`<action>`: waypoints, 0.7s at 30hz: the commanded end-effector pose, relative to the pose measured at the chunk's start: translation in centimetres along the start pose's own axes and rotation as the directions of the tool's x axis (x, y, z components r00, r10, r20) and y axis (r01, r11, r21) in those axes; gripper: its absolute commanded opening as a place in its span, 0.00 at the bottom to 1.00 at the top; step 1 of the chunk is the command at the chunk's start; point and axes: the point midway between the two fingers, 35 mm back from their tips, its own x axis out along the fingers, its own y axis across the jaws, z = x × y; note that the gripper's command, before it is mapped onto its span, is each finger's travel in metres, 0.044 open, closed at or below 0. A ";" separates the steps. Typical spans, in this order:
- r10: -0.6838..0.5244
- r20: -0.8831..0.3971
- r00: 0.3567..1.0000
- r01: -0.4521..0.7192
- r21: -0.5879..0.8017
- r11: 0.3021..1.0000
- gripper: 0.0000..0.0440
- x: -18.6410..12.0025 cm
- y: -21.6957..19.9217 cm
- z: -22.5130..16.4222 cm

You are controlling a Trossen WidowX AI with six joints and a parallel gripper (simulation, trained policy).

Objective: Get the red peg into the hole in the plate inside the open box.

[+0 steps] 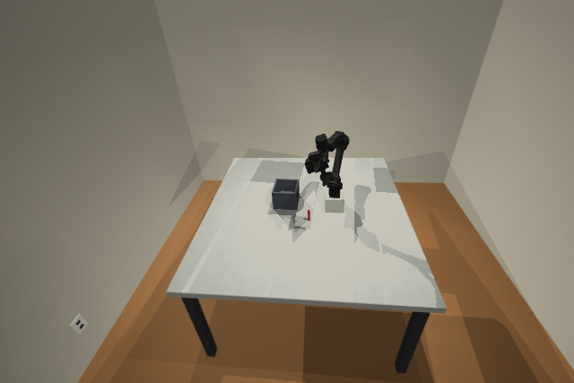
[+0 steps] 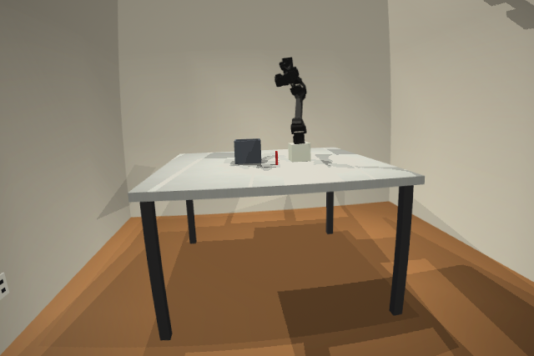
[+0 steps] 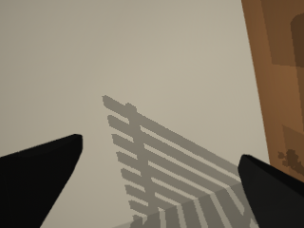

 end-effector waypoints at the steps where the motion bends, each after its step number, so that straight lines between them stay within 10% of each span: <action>1: -0.079 0.107 0.991 0.072 0.069 0.995 1.00 0.5 -1.6 3.0; 21: -0.526 0.425 0.736 0.312 0.476 0.822 1.00 -2.6 -11.9 15.1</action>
